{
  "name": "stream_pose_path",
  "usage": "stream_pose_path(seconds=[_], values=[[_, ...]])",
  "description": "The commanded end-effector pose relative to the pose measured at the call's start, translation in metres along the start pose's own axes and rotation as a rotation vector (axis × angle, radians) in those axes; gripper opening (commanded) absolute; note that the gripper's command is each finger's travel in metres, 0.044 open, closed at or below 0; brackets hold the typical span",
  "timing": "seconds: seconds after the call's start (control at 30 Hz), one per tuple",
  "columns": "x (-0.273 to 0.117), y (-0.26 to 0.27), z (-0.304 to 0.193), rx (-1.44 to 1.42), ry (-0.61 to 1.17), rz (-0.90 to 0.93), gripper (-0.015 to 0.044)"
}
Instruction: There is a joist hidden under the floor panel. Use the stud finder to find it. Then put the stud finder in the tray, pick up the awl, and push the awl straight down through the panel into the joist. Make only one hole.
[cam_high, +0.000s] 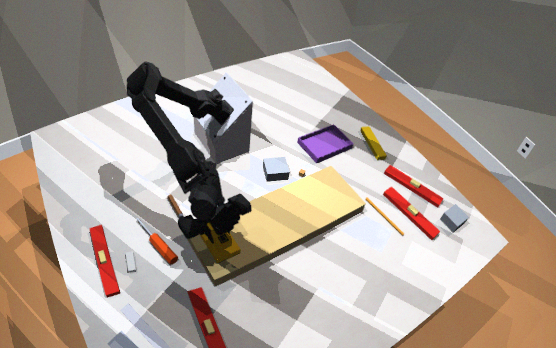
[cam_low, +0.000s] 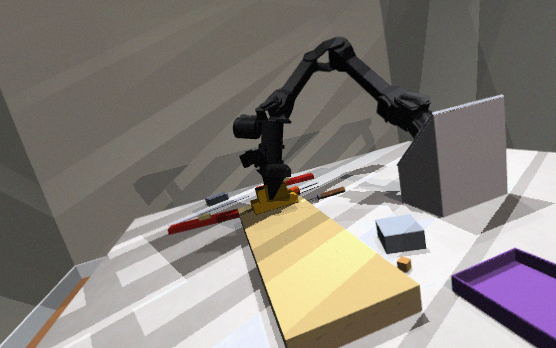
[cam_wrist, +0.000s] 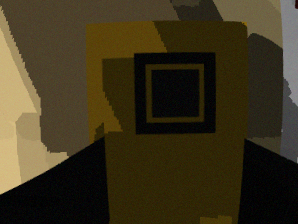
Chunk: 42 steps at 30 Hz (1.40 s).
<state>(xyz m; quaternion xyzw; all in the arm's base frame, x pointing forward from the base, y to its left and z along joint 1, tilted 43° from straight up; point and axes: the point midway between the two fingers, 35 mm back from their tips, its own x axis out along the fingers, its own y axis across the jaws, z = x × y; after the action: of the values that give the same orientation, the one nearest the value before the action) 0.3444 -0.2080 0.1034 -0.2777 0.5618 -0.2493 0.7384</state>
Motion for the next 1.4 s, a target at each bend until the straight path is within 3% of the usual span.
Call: stream_pose_path(seconds=[0.0, 0.3, 0.73, 0.9, 1.37], values=[[0.0, 0.001, 0.0, -0.001, 0.0, 0.001, 0.0], [-0.006, 0.001, 0.003, -0.001, 0.0, 0.002, 0.0], [-0.091, -0.004, 0.027, 0.002, 0.003, 0.003, 0.0], [-0.096, -0.003, 0.028, -0.002, 0.002, 0.004, 0.0], [-0.097, 0.113, 0.065, -0.272, -0.051, 0.16, 0.0]])
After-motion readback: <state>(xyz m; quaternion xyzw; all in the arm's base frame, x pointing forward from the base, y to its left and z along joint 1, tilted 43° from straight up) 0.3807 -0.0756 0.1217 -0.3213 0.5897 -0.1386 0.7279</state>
